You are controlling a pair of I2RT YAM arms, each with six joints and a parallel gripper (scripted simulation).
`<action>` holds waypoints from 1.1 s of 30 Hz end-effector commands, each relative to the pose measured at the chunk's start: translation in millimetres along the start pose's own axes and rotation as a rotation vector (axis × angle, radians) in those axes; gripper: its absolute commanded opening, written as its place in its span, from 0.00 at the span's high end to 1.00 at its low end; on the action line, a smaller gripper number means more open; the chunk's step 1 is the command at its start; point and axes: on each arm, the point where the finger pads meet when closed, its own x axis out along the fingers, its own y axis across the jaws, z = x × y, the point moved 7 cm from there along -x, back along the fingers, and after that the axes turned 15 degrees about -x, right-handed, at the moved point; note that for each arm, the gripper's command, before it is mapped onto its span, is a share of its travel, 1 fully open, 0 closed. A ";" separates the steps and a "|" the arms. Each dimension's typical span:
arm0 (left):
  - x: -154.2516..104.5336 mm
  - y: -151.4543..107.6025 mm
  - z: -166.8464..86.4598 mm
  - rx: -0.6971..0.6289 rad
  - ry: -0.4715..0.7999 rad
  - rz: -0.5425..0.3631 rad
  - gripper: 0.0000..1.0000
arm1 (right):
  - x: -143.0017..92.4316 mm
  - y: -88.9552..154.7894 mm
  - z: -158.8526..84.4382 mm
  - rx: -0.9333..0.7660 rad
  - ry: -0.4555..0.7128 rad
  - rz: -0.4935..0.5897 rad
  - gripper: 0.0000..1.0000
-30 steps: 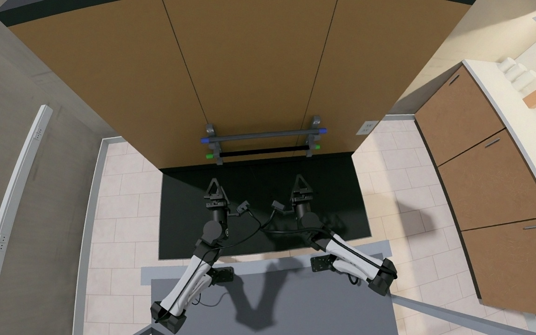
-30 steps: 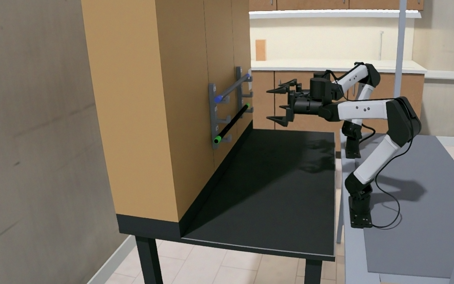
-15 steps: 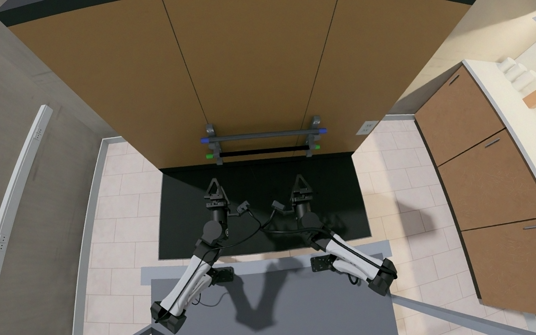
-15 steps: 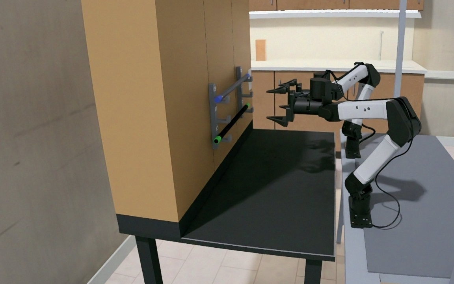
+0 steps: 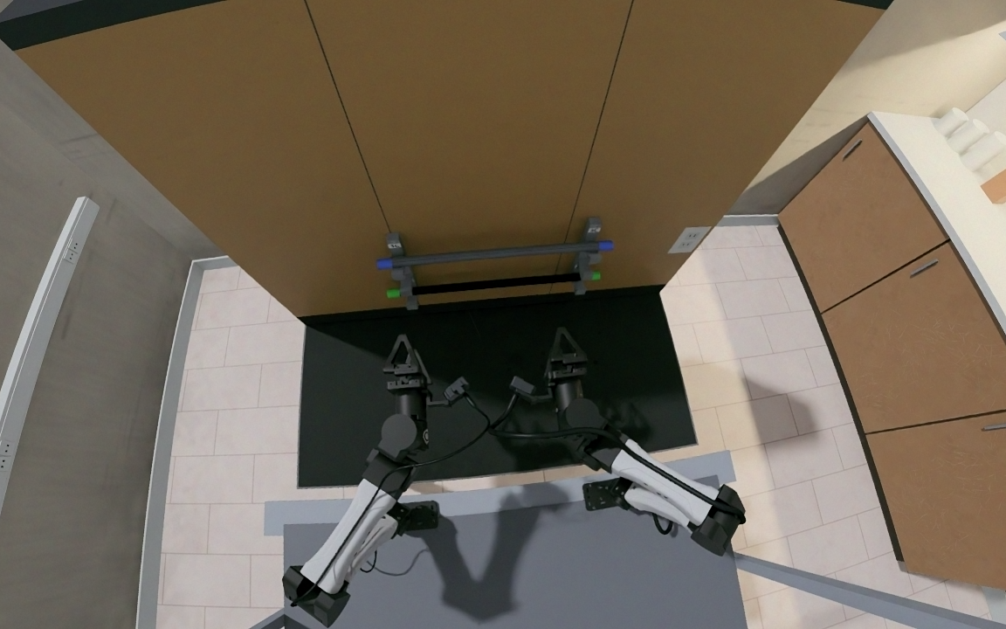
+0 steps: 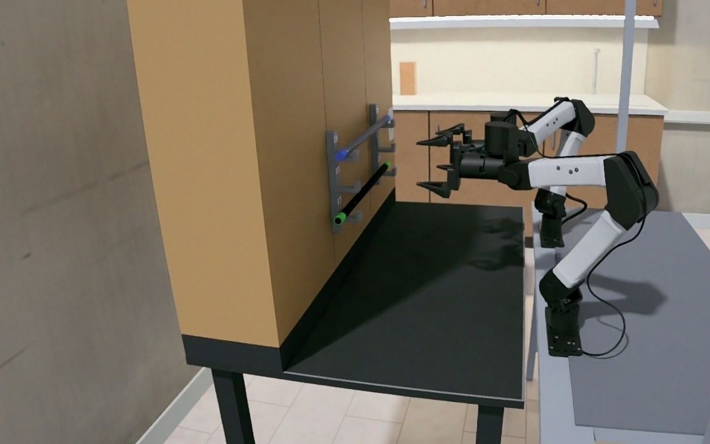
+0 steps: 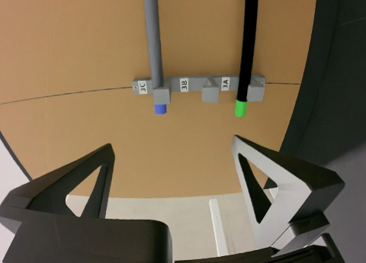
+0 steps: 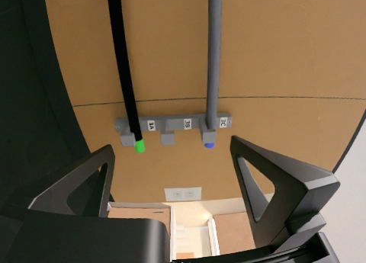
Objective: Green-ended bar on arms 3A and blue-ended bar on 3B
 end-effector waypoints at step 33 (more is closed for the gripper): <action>43.7 -46.6 -15.3 0.014 0.001 -0.017 0.00 | 48.2 28.2 9.9 0.021 0.009 -0.023 0.00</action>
